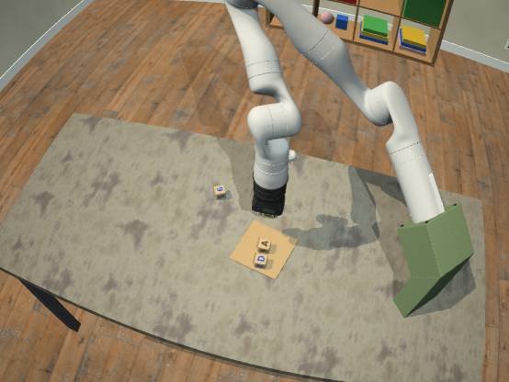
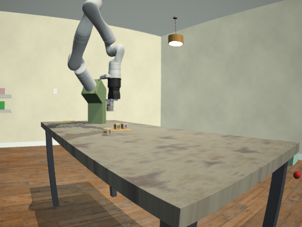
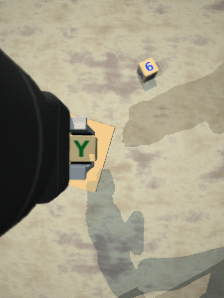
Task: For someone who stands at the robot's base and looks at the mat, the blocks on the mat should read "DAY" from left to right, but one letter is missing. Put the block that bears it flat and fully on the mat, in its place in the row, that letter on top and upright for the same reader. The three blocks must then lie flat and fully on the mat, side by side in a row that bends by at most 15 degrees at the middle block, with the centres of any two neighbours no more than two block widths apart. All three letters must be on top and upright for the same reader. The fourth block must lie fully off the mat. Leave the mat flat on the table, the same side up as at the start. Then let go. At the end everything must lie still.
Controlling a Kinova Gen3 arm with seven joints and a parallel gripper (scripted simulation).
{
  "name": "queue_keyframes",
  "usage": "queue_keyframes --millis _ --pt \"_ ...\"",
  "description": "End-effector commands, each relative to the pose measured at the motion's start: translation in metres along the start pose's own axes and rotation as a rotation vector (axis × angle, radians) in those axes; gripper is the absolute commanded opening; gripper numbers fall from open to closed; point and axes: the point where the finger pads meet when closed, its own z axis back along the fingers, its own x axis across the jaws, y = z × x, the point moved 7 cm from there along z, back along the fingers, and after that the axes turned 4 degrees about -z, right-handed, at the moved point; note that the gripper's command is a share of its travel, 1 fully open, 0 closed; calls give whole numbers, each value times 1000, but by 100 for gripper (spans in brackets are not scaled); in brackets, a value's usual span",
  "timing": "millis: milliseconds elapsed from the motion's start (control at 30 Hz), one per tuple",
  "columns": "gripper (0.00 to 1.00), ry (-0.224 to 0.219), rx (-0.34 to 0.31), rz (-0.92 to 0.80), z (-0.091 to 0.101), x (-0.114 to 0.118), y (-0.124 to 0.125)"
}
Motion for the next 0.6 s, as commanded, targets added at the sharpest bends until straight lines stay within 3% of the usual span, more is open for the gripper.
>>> queue_keyframes --millis 0,567 --pt "57 -1 6 10 -1 2 -1" --pt "57 -1 6 10 -9 2 -1"
